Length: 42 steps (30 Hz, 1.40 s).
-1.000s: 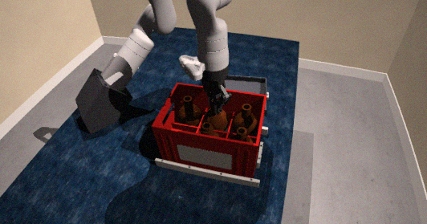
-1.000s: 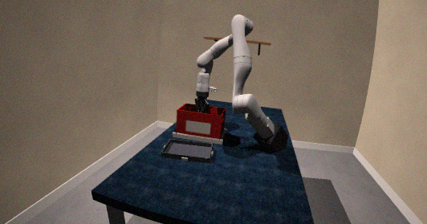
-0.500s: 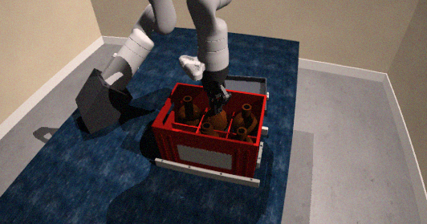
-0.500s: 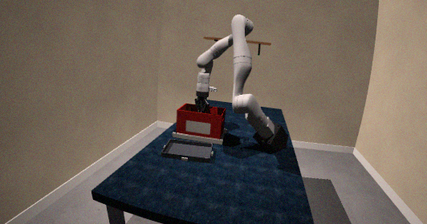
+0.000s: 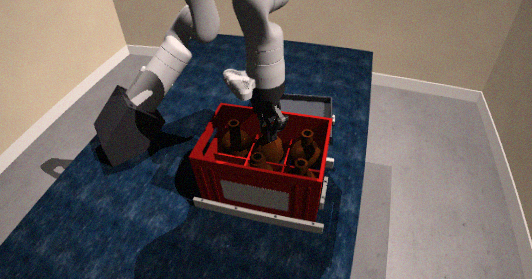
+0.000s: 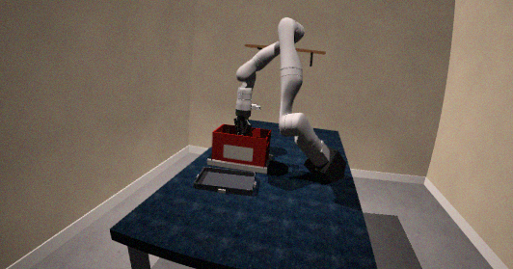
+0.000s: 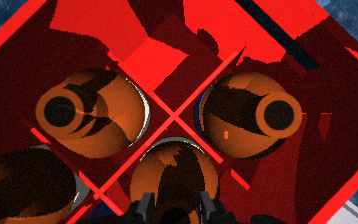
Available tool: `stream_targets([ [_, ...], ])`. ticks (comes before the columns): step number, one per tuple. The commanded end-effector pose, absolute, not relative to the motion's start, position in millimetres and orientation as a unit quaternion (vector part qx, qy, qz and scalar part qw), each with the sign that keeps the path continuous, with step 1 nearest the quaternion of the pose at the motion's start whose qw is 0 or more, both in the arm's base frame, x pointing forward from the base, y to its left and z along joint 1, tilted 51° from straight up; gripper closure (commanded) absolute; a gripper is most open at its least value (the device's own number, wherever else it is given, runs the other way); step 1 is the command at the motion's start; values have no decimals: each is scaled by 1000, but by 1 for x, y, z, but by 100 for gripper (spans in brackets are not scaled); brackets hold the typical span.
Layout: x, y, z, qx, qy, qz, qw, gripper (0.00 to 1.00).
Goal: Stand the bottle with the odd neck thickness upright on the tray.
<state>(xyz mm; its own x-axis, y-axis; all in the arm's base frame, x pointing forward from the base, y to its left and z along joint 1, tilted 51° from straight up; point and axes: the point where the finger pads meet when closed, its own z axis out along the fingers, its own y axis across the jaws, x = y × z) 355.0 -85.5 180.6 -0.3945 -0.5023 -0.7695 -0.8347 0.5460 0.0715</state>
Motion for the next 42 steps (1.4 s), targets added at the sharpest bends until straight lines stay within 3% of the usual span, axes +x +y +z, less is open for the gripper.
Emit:
stream_targets([
  [1, 355, -86, 181, -416, 803, 231, 360, 36],
  [42, 352, -92, 186, -416, 803, 231, 360, 36],
])
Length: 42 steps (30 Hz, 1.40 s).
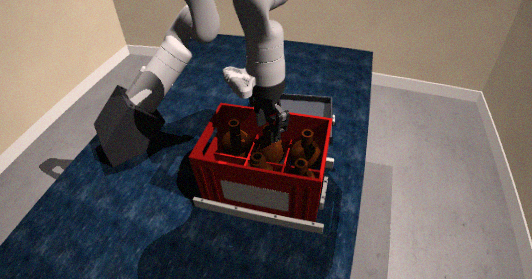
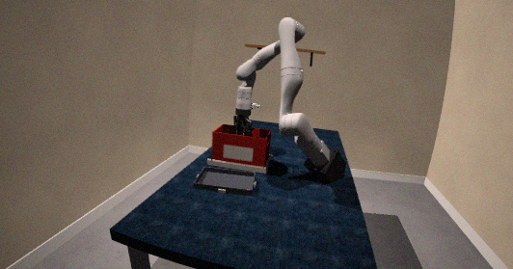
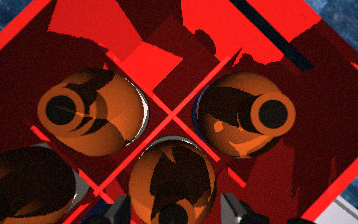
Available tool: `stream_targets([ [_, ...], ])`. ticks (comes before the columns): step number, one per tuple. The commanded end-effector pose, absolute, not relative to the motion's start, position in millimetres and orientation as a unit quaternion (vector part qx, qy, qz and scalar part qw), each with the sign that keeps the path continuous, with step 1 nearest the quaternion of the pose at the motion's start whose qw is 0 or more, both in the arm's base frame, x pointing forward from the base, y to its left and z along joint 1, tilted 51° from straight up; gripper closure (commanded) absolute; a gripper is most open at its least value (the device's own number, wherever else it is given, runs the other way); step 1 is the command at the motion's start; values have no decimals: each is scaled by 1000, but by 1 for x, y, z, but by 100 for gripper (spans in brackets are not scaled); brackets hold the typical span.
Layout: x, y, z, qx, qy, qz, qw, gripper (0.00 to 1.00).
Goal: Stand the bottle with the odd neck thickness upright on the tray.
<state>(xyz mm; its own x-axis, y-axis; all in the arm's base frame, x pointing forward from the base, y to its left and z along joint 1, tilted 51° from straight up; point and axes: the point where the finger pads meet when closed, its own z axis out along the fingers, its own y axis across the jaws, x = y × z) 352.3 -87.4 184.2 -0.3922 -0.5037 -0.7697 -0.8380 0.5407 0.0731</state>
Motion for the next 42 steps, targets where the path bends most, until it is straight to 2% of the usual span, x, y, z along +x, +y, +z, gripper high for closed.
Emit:
stream_targets([
  [1, 351, -93, 187, -416, 803, 231, 360, 36],
  [40, 322, -144, 236, -416, 803, 231, 360, 36],
  [41, 322, -144, 236, -416, 803, 231, 360, 100],
  [42, 322, -144, 236, -416, 803, 231, 360, 100],
])
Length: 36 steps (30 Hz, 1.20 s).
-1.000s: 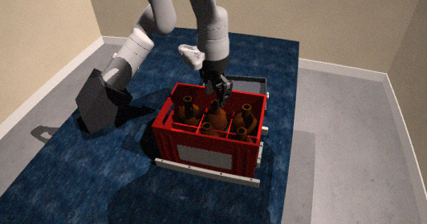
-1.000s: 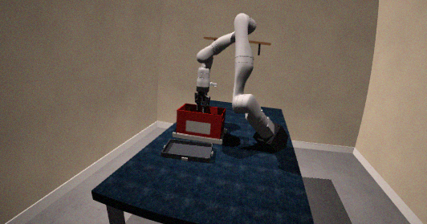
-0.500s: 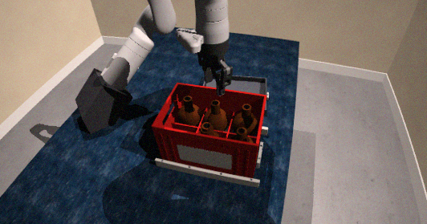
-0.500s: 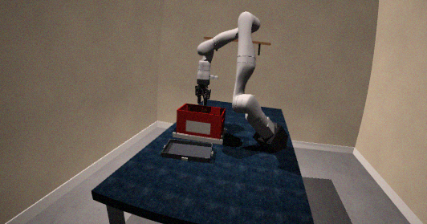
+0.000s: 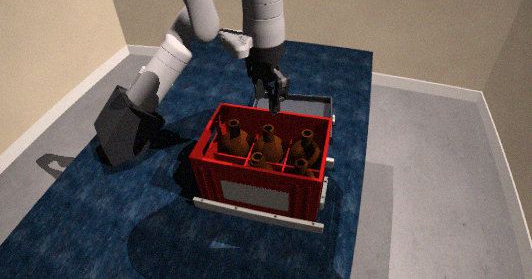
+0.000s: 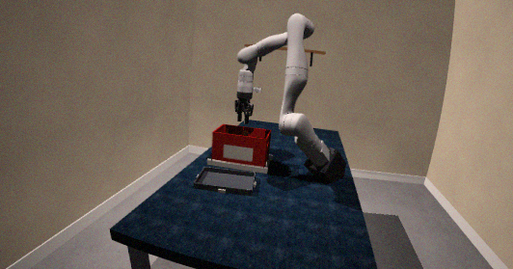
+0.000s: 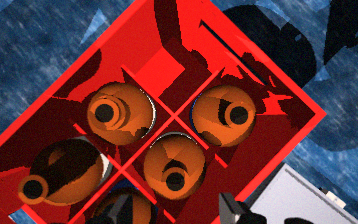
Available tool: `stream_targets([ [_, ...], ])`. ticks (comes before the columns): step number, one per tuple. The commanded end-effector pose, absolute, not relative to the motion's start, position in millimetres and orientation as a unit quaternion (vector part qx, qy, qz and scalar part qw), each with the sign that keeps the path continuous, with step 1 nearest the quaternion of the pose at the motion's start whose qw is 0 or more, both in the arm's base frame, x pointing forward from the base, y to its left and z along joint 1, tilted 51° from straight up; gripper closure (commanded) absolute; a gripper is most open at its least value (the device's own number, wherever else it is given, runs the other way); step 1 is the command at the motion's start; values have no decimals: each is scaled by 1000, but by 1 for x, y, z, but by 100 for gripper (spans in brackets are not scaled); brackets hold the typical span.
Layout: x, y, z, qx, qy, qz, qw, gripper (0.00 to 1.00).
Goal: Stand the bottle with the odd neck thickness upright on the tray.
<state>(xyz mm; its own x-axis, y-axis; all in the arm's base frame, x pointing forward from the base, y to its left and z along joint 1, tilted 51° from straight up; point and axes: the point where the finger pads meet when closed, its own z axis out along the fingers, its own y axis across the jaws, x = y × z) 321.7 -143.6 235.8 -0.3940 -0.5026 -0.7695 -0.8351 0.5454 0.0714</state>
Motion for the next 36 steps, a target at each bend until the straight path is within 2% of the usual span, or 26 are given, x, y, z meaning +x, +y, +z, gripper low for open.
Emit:
stream_targets([
  [1, 322, -144, 236, -416, 803, 231, 360, 100],
  [36, 330, -150, 237, -417, 802, 231, 361, 100],
])
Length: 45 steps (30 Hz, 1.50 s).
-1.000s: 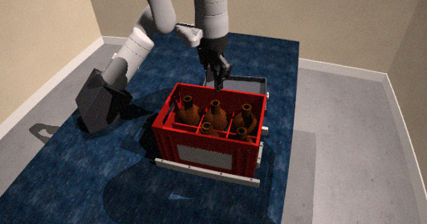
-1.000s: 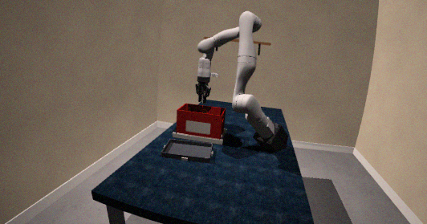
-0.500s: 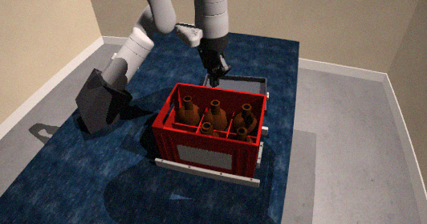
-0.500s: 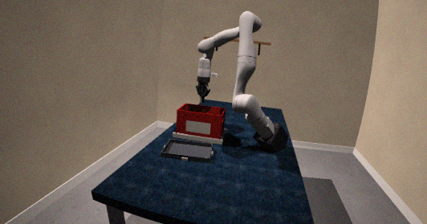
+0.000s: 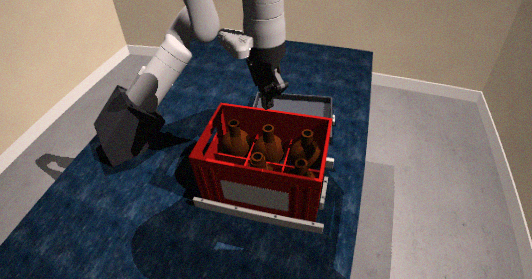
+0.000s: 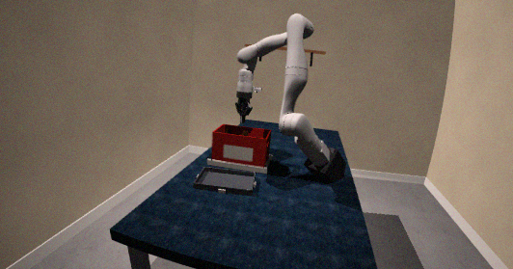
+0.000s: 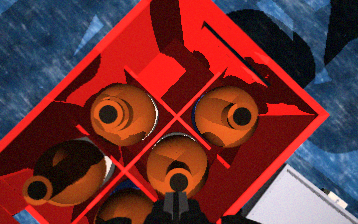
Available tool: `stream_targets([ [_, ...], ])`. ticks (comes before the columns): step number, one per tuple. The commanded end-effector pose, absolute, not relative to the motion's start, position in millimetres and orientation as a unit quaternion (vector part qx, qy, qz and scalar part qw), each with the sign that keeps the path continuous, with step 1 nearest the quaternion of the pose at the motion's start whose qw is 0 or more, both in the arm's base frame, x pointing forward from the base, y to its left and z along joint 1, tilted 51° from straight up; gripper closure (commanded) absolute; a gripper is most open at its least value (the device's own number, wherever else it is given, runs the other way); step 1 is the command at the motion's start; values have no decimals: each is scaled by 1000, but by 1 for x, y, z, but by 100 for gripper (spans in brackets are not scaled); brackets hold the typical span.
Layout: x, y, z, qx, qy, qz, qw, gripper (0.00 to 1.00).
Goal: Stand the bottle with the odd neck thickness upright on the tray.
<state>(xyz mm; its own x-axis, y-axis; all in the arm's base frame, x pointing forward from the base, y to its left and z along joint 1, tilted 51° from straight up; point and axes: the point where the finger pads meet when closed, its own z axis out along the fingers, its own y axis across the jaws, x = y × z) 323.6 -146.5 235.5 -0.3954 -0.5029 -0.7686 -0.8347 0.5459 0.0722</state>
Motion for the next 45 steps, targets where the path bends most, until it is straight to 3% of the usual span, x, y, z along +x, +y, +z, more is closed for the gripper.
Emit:
stream_targets([
  [1, 336, -154, 237, -417, 802, 231, 361, 100],
  [10, 419, -206, 231, -416, 802, 231, 361, 100],
  [20, 427, -210, 230, -416, 803, 231, 360, 100],
  [21, 427, -210, 230, -416, 803, 231, 360, 36],
  [45, 427, -210, 230, -416, 803, 231, 360, 36],
])
